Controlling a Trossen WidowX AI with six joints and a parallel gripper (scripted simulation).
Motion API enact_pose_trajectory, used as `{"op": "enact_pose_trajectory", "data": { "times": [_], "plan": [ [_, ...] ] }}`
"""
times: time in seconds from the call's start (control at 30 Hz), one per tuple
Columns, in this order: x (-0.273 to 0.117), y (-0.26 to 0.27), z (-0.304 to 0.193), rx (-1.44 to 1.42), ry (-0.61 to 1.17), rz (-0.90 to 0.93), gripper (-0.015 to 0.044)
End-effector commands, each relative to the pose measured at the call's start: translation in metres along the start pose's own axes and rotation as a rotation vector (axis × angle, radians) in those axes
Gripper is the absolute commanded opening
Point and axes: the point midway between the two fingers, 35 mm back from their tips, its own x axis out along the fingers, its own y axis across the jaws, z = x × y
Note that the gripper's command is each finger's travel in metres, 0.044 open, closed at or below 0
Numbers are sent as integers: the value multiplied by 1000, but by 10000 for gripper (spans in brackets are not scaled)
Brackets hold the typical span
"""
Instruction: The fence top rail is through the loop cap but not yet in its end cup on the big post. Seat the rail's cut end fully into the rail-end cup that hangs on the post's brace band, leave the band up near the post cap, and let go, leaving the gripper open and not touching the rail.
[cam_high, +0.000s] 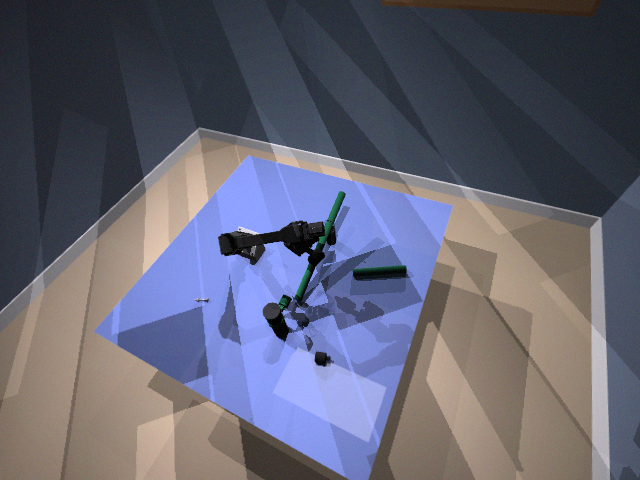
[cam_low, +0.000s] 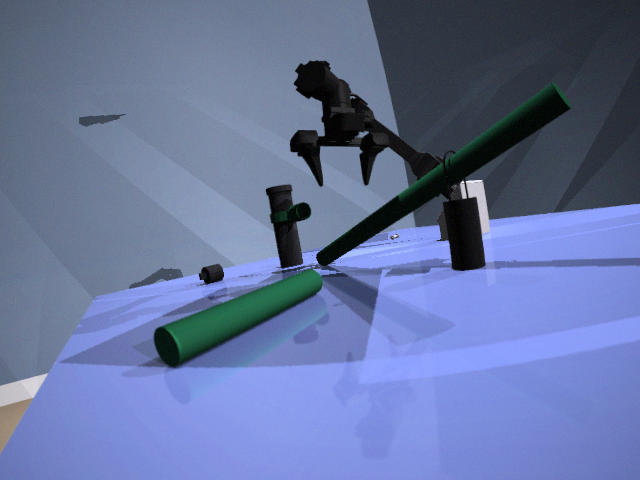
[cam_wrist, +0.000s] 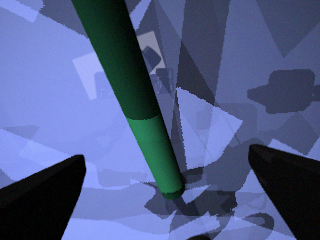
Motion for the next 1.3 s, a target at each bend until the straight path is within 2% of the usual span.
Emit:
{"op": "enact_pose_trajectory", "data": {
  "times": [0.0,0.23,0.43,1.27],
  "plan": [
    [14,3,5,-281,-1,98,440],
    [14,3,5,-281,-1,98,440],
    [47,6,5,-281,0,97,440],
    [86,8,4,-281,1,97,440]
  ]
}}
